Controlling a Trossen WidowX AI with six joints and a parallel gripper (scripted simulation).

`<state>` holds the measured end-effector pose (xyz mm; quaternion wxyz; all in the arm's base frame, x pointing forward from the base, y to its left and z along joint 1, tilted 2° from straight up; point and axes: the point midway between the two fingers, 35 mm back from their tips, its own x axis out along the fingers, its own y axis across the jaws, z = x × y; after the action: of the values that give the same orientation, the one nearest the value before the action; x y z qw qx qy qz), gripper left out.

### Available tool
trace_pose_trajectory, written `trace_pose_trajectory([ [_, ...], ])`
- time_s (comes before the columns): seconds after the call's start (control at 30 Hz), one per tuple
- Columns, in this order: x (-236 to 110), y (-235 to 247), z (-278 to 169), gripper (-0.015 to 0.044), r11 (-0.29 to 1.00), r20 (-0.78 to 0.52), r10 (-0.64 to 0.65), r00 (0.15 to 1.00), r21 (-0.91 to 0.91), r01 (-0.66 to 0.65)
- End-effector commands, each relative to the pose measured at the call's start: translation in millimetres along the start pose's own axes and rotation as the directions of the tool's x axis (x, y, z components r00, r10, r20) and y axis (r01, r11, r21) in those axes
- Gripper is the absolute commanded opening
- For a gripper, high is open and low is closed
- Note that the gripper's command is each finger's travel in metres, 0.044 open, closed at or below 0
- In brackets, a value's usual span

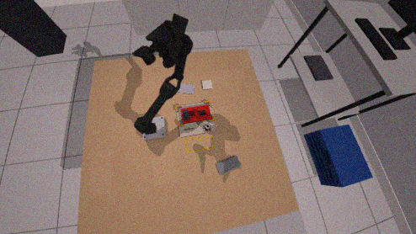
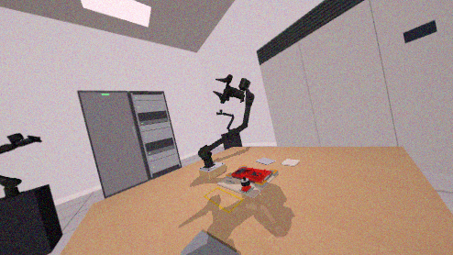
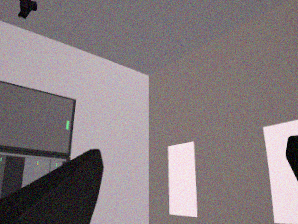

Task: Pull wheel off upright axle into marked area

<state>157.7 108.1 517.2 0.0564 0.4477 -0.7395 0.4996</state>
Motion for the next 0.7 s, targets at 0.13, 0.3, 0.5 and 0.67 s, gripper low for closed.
trace_pose_trajectory([
  [0.13, 30, 9, -8, 0.0300, 0.979, 0.078, 0.006, 0.997, 0.201, -0.021],
  [0.3, 83, 34, -14, 0.0300, 0.875, 0.249, 0.032, 0.968, 0.460, -0.147],
  [0.5, 136, 53, 4, 0.0300, 0.803, 0.415, 0.042, 0.909, 0.527, -0.278],
  [0.67, 169, 67, 22, 0.0300, 0.661, 0.535, 0.043, 0.844, 0.618, -0.425],
])
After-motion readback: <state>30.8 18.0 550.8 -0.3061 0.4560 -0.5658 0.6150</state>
